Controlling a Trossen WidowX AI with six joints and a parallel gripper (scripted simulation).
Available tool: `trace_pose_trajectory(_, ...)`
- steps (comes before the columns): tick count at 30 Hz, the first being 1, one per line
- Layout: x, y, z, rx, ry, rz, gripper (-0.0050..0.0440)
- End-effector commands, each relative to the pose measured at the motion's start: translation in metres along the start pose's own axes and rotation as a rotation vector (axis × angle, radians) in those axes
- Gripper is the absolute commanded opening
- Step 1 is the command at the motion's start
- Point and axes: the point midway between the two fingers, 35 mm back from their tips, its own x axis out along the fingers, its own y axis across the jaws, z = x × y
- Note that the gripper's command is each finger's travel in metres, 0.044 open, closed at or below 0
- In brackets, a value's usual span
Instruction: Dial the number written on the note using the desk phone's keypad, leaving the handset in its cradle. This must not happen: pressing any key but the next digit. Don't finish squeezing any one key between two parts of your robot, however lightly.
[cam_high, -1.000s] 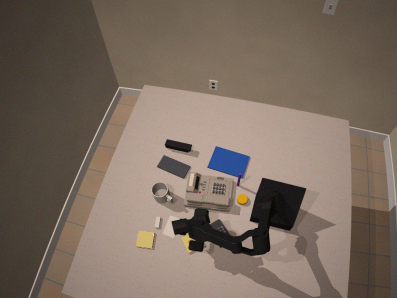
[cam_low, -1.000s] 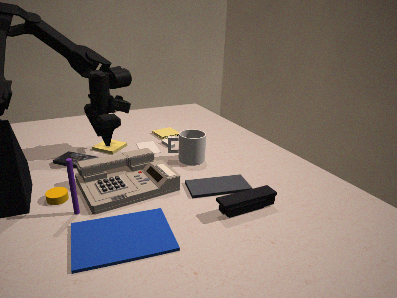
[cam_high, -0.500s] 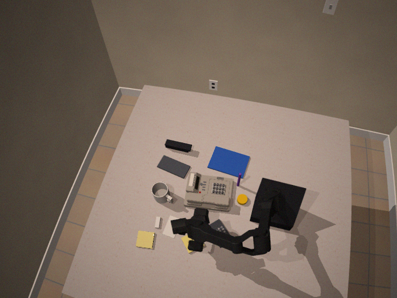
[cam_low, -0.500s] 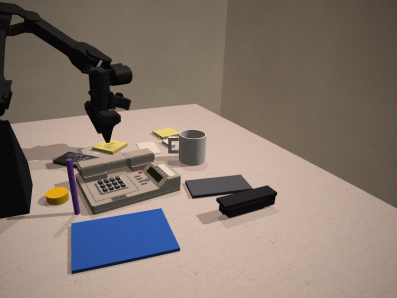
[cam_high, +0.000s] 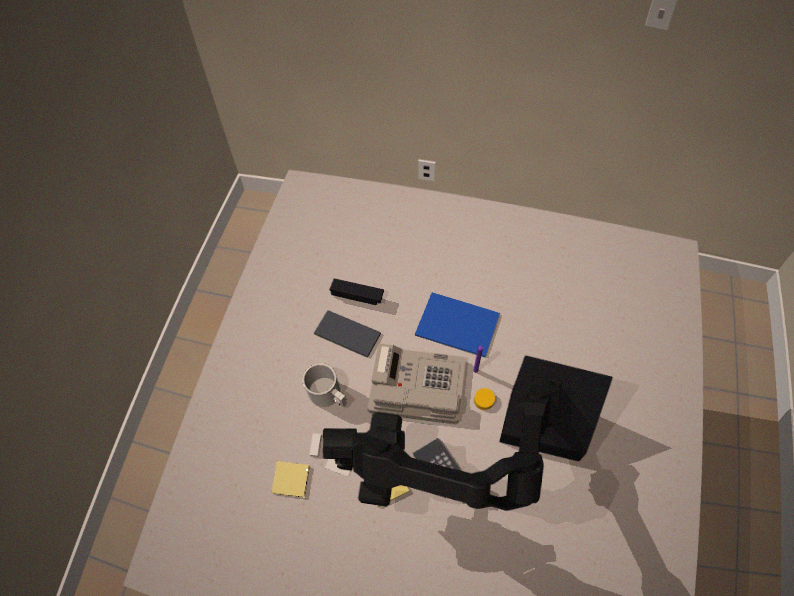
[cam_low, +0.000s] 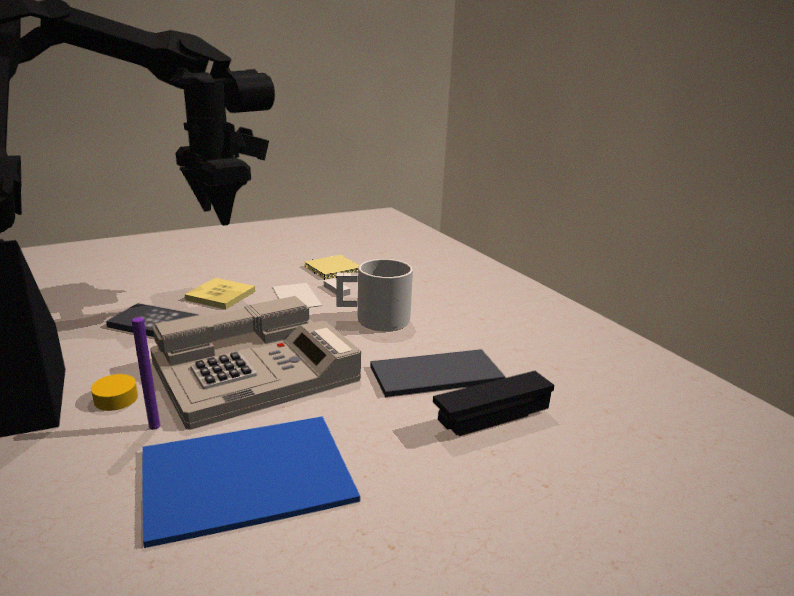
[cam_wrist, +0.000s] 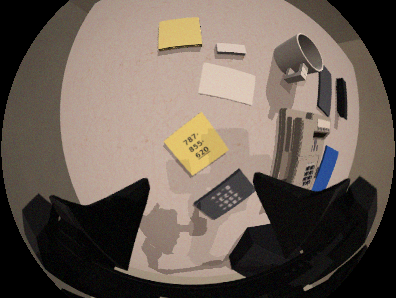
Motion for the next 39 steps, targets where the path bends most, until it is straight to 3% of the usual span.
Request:
trace_pose_trajectory(1,-0.007,0.002,-0.001,0.009,0.029,0.001,0.044)
trace_pose_trajectory(2,-0.007,0.002,-0.001,0.009,0.029,0.001,0.044)
trace_pose_trajectory(6,-0.006,-0.031,0.004,-0.139,0.027,-0.018,0.0344)
trace_pose_trajectory(8,-0.006,-0.031,0.004,-0.139,0.027,-0.018,0.0344)
trace_pose_trajectory(10,-0.006,-0.057,0.006,-0.211,0.028,-0.031,0.0296)
trace_pose_trajectory(22,-0.008,-0.126,0.0,-0.539,0.043,-0.048,0.0008)
trace_pose_trajectory(25,-0.008,-0.132,-0.001,-0.567,0.044,-0.048,0.0)
trace_pose_trajectory(39,-0.011,-0.208,-0.03,-0.988,0.059,-0.031,-0.0001)
